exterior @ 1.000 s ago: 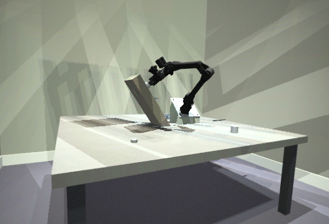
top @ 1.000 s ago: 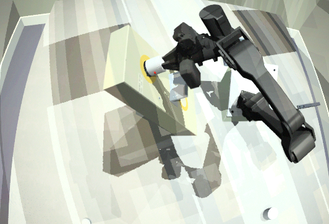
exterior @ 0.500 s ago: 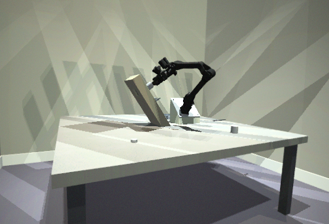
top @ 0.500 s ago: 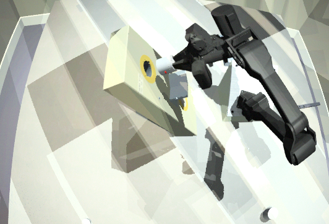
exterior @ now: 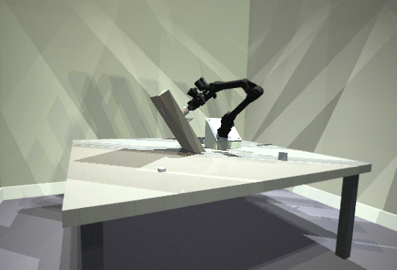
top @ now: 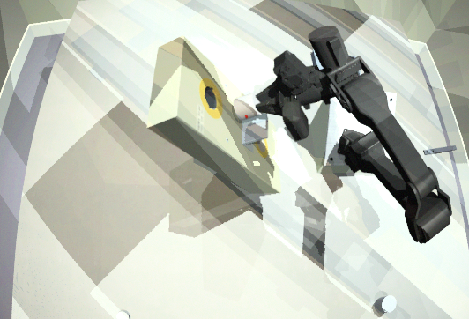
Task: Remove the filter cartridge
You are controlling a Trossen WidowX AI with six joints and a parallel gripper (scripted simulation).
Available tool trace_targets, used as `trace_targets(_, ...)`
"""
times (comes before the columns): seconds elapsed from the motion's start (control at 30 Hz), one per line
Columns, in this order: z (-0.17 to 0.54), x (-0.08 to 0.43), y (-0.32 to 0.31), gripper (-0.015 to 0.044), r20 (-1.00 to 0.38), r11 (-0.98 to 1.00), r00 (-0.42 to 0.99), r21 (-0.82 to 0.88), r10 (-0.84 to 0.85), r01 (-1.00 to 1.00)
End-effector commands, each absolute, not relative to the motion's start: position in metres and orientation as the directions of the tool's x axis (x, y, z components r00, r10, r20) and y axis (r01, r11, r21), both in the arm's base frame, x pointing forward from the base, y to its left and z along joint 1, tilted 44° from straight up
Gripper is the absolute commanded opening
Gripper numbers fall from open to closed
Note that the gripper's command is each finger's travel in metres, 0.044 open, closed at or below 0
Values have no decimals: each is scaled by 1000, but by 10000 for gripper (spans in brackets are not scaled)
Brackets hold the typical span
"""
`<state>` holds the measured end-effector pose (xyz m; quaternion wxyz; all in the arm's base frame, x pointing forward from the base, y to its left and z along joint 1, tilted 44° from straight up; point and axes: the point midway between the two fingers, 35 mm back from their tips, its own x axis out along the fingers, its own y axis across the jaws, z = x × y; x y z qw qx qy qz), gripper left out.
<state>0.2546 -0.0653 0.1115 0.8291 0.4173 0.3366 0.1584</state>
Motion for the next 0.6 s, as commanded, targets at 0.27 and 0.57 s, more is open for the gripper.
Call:
trace_targets(0.27, 107, 251, -62, 107, -426, 601, 723, 799, 544, 19)
trace_targets(0.57, 106, 248, -59, 107, -422, 604, 725, 797, 544, 11)
